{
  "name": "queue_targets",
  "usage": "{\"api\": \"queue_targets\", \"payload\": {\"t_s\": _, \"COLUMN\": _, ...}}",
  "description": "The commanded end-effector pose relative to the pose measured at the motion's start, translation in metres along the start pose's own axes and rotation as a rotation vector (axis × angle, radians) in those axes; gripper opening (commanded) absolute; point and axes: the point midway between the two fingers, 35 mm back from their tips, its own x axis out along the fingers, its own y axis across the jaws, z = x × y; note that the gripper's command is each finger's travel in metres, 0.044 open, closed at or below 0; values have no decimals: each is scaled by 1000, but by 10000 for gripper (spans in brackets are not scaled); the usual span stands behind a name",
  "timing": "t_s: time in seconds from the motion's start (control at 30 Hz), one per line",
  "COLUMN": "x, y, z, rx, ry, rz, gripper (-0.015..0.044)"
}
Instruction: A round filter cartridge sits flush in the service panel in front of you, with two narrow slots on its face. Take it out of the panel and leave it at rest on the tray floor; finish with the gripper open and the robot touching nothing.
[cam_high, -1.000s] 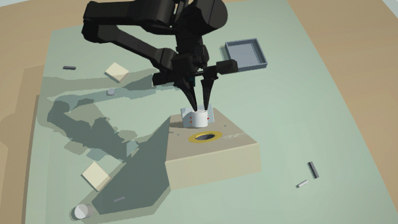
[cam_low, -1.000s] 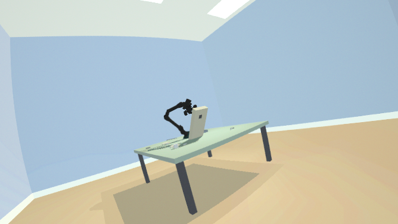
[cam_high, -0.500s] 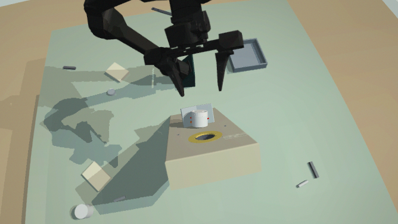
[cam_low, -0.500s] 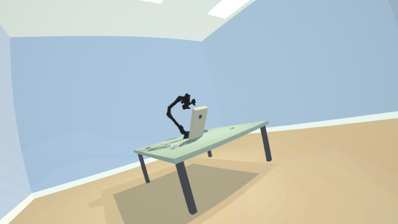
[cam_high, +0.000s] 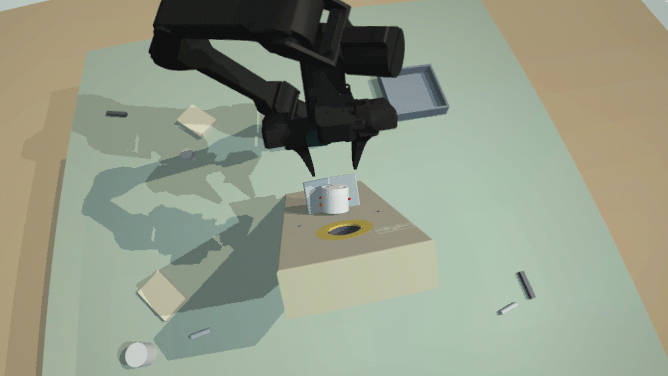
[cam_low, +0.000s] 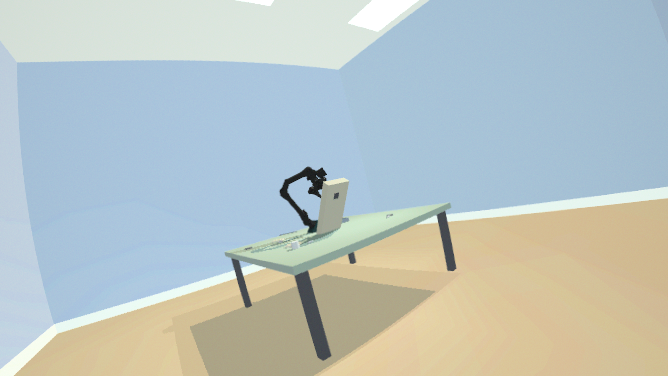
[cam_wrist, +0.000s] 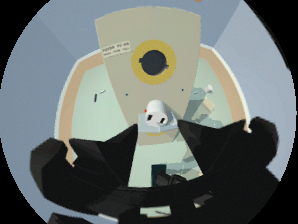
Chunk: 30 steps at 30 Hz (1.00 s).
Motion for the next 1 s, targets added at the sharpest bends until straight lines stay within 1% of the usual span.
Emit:
{"api": "queue_targets", "payload": {"t_s": 0.0, "x": 7, "y": 0, "z": -3, "rx": -8, "ry": 14, "rz": 1, "gripper": 305}}
{"api": "queue_targets", "payload": {"t_s": 0.9, "x": 49, "y": -1, "z": -3, "rx": -7, "ry": 13, "rz": 0, "gripper": 305}}
{"api": "queue_targets", "payload": {"t_s": 0.97, "x": 45, "y": 0, "z": -3, "rx": -3, "ry": 16, "rz": 4, "gripper": 291}}
